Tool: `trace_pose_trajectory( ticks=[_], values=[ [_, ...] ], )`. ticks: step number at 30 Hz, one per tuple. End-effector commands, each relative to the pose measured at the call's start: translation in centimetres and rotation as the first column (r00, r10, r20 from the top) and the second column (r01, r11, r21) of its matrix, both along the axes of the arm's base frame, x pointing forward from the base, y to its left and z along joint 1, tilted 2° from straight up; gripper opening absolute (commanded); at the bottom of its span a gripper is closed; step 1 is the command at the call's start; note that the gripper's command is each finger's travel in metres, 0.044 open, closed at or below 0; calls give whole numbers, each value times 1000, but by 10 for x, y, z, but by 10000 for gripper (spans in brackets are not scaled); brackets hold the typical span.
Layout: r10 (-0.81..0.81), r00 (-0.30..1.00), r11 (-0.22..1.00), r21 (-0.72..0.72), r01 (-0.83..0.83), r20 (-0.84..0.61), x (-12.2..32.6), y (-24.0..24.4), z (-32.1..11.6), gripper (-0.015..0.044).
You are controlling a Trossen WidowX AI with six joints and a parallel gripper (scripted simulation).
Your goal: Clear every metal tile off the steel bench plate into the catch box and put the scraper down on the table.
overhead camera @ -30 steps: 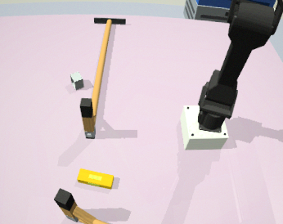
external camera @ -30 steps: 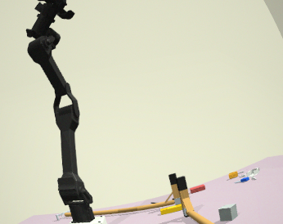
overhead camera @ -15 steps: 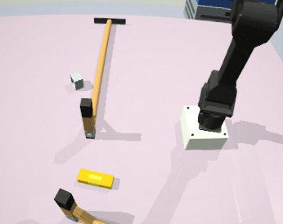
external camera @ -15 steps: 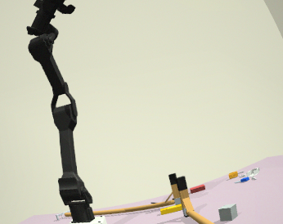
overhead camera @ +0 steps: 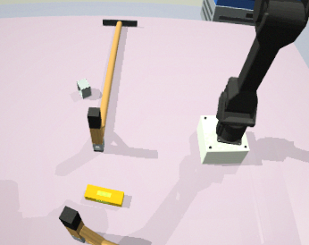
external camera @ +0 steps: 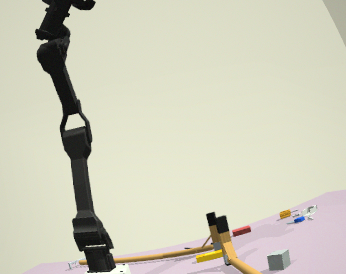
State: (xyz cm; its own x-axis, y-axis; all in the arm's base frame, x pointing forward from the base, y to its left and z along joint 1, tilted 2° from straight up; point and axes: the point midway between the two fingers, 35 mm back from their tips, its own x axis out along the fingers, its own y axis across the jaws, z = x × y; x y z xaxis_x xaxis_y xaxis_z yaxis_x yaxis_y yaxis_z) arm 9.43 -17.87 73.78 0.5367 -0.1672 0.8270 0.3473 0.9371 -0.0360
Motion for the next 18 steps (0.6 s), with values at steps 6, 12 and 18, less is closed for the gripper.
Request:
trace_pose_trajectory(
  ticks=[6, 12, 18],
  values=[
    [-30, 999, 999, 32, 31, -12, 13, -21, -6, 0],
    [-50, 998, 997, 50, 51, -29, 23, -32, -11, 0],
    [-68, 996, 995, 66, 71, -51, 35, -43, -17, 0]
  ],
)
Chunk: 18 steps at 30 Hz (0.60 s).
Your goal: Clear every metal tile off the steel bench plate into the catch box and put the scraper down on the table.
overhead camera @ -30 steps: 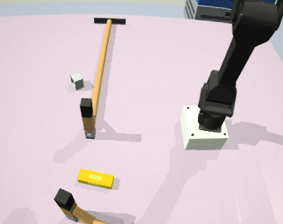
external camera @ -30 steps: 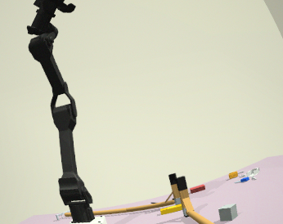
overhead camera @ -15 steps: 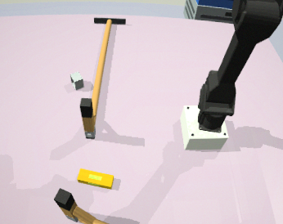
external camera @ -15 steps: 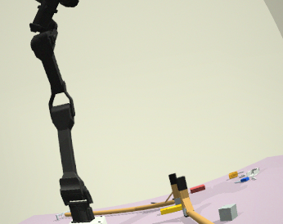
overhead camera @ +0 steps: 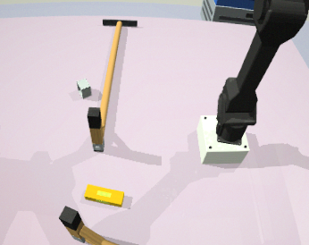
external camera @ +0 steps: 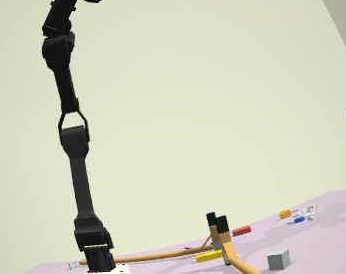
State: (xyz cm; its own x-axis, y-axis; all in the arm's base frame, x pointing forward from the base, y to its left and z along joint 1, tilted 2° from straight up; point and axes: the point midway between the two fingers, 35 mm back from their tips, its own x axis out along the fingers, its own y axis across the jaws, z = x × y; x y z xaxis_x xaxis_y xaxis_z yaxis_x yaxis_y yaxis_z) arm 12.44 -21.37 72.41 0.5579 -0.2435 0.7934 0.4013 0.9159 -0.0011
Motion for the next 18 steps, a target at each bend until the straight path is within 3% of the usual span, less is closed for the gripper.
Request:
trace_pose_trajectory(
  ticks=[1, 18],
  values=[
    [-14, 1000, 1000, 16, 14, -11, 7, -9, -4, 0],
    [-61, 993, 996, 52, 66, -99, 47, -34, -25, 0]
  ],
)
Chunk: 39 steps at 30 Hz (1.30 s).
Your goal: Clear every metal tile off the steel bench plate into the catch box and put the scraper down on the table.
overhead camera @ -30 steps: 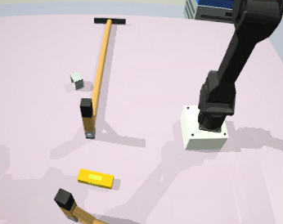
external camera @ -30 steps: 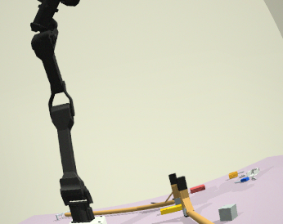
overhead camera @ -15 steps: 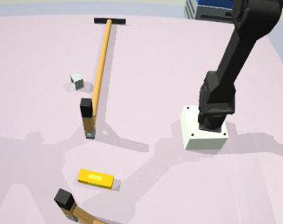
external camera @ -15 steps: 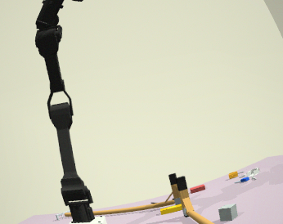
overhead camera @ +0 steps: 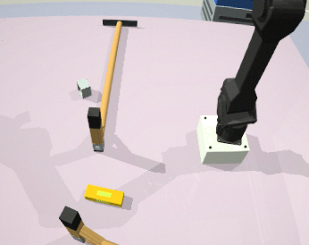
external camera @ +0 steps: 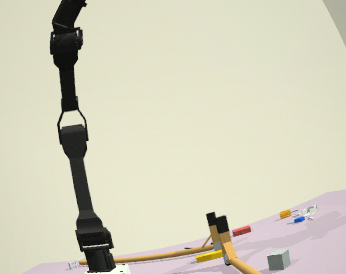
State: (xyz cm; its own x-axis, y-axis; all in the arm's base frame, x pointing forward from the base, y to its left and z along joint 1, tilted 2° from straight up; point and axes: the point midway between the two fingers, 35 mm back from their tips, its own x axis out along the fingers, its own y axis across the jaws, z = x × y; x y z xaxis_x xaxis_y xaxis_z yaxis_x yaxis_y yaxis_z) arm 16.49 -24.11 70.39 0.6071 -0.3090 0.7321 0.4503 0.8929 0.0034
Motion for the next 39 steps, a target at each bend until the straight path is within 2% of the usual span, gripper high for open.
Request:
trace_pose_trajectory(
  ticks=[1, 39],
  values=[
    [-12, 1000, 1000, 13, 13, -20, 9, -7, -6, 0],
    [-72, 942, 997, 3, 77, -328, 119, -22, -71, 0]
  ],
)
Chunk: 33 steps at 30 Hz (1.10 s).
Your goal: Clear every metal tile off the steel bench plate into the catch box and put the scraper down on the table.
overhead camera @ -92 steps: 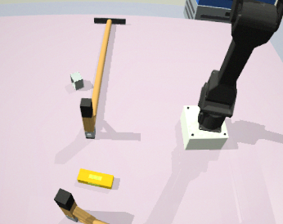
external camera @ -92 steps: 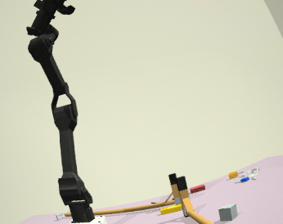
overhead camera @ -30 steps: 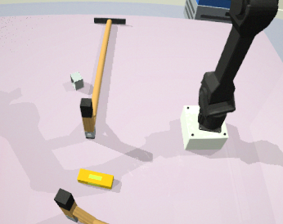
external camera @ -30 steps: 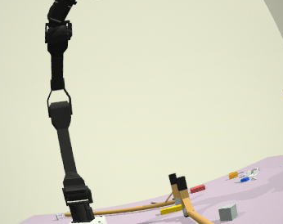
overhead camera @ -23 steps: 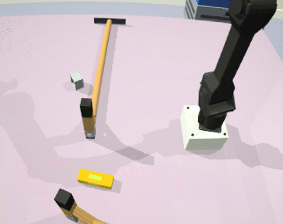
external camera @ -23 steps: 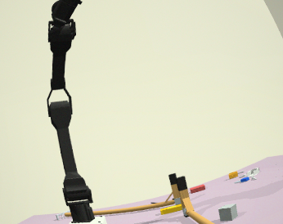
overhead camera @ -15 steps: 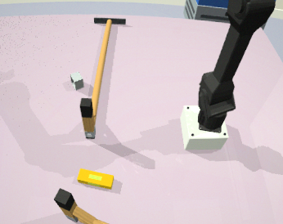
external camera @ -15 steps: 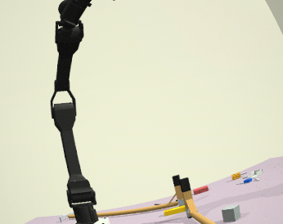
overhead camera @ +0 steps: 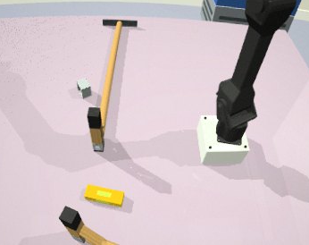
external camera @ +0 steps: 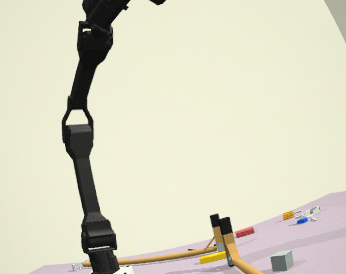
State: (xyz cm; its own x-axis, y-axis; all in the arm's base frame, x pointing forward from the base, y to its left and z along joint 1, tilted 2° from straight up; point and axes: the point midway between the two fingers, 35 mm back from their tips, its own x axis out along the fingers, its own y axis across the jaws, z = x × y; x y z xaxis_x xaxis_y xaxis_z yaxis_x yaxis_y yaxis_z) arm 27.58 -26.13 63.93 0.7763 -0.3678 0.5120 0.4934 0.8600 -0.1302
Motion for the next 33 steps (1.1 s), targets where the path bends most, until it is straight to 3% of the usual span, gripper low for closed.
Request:
trace_pose_trajectory(
  ticks=[1, 33],
  values=[
    [-5, 999, 1000, 0, 5, -36, 11, -1, -8, 0],
    [8, 928, 992, -111, -52, -371, 105, 35, -80, 0]
  ],
)
